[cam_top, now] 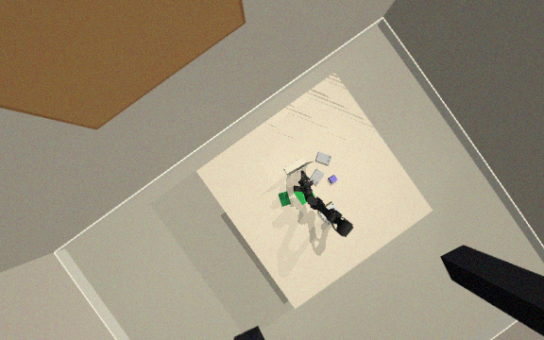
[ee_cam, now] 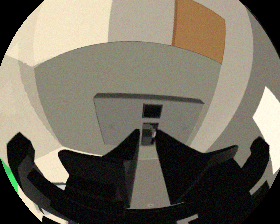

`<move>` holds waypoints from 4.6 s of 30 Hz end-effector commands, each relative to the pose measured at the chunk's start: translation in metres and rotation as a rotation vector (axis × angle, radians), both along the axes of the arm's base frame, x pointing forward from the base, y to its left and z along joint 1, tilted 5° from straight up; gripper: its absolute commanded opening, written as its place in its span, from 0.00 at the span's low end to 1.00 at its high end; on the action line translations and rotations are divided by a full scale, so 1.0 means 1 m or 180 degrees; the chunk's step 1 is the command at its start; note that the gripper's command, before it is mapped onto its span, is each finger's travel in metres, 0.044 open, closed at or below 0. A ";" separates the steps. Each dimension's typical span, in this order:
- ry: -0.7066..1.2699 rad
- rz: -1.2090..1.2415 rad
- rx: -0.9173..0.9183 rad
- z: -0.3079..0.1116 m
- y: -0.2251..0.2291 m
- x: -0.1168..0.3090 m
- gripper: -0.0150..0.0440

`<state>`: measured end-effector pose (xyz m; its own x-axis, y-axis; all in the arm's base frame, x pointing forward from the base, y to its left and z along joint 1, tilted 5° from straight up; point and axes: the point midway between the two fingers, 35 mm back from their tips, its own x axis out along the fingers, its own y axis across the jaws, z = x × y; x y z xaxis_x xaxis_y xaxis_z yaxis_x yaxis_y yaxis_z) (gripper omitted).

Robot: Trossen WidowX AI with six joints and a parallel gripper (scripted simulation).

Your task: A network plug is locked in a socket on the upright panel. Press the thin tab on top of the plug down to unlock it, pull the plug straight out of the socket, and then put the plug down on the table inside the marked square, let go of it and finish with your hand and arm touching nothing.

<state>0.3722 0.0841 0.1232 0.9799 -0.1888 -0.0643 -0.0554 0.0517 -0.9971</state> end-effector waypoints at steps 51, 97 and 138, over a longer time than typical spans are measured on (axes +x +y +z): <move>0.0007 0.0014 -0.0012 0.001 0.000 -0.025 0.25; 0.0016 0.0014 -0.0011 0.002 0.004 -0.058 0.25; 0.0011 0.0018 -0.0010 0.041 0.000 -0.072 0.25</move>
<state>0.3013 0.0843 0.1554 0.9797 -0.1870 -0.0717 -0.0648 0.0424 -0.9970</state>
